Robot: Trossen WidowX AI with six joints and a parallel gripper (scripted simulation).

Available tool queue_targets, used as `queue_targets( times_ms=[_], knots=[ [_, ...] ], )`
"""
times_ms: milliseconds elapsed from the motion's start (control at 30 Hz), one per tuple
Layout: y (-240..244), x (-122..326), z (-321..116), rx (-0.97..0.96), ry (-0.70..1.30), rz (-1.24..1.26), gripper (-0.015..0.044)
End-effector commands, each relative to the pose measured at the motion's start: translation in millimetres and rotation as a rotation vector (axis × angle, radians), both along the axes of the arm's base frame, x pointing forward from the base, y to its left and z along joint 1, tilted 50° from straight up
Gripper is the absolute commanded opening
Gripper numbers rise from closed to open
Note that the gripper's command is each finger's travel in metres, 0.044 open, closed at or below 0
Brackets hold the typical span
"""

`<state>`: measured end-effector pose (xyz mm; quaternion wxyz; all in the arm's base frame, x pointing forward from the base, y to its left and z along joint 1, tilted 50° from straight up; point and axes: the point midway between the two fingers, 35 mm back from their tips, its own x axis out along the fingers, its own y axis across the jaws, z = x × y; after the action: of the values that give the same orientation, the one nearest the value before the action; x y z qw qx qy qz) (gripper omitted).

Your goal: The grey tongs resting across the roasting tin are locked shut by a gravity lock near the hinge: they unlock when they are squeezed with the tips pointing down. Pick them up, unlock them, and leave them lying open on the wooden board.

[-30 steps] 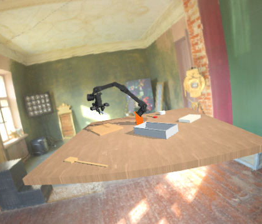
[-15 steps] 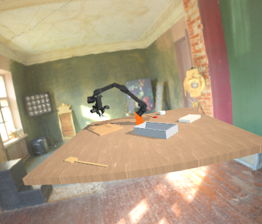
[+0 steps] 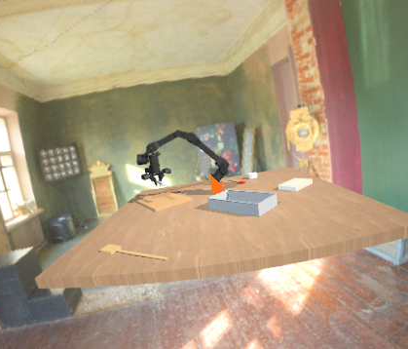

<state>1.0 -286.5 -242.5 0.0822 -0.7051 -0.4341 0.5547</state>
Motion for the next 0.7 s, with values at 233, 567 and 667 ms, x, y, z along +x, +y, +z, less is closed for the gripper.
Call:
queue_targets(
  times_ms=[233, 567, 667],
  knots=[
    [14.4, 2.4, -11.8, -0.006, -0.009, -0.005, -0.0150],
    [27.5, 4.0, -21.4, -0.011, -0.015, -0.010, -0.0150],
    [31.6, 4.5, -24.1, -0.012, -0.016, -0.011, -0.0150]
  ],
)
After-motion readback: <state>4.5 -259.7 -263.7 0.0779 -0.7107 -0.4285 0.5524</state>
